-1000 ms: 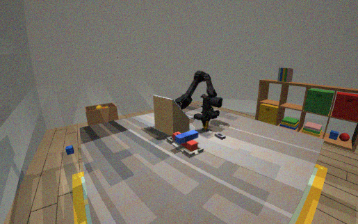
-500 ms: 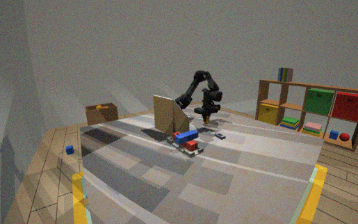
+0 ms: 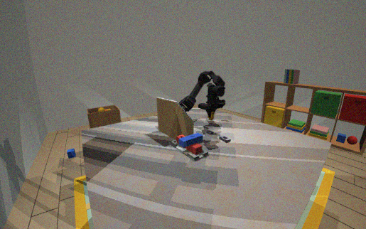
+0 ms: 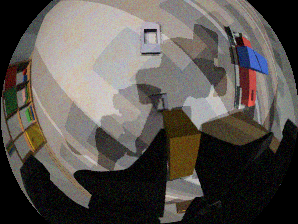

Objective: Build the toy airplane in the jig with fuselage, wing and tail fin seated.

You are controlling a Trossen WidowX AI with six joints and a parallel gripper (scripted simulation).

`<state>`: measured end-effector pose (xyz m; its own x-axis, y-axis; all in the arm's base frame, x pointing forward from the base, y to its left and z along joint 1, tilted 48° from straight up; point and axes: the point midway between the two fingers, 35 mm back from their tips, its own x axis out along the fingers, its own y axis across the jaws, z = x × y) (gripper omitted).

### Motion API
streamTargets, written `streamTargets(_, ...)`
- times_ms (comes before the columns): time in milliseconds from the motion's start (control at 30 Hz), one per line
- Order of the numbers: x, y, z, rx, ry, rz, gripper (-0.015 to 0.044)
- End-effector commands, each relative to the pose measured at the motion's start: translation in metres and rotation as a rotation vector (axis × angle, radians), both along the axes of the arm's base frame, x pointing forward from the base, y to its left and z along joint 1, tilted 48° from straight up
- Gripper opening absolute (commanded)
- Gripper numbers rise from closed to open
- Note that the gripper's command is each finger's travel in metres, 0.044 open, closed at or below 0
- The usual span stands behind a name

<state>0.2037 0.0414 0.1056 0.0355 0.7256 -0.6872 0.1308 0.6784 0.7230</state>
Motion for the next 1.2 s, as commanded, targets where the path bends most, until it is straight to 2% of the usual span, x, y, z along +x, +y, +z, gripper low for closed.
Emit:
streamTargets(0,-0.001,-0.011,0.012,0.001,-0.008,0.0,0.0)
streamTargets(333,-0.005,-0.023,0.024,0.013,-0.009,-0.003,0.0)
streamTargets(1167,0.012,-0.072,-0.035,-0.015,0.002,-0.014,0.0)
